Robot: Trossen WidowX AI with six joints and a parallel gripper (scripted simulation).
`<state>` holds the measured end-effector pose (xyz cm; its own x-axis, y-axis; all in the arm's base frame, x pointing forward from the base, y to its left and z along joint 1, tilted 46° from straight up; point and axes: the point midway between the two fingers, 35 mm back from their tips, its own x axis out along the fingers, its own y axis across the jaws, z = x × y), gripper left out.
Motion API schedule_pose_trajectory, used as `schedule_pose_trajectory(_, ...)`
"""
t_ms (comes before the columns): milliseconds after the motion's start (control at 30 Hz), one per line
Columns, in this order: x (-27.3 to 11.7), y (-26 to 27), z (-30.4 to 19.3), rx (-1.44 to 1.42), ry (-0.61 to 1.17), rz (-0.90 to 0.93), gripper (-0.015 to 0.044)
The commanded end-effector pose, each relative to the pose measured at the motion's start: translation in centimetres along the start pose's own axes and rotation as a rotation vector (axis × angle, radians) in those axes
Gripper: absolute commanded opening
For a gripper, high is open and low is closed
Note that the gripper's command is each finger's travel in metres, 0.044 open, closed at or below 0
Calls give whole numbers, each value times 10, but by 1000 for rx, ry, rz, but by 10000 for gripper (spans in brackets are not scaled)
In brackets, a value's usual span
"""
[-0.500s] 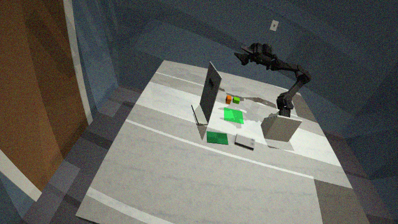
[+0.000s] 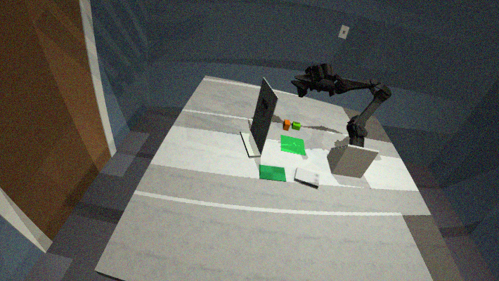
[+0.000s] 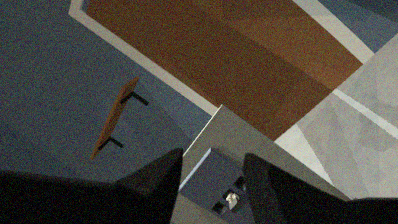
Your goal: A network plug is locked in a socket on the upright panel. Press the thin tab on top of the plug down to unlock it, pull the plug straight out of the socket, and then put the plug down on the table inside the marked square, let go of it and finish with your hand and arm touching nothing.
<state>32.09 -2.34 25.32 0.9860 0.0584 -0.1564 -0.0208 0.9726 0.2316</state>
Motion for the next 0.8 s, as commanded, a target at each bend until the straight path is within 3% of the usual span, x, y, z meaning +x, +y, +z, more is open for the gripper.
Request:
schedule_pose_trajectory(0, 2, -12, -25, 104, 82, 14, 156)
schedule_pose_trajectory(433, -12, -45, -92, 516, 299, 45, 156)
schedule_pose_trajectory(767, -9, -46, -95, 540, 308, 46, 156)
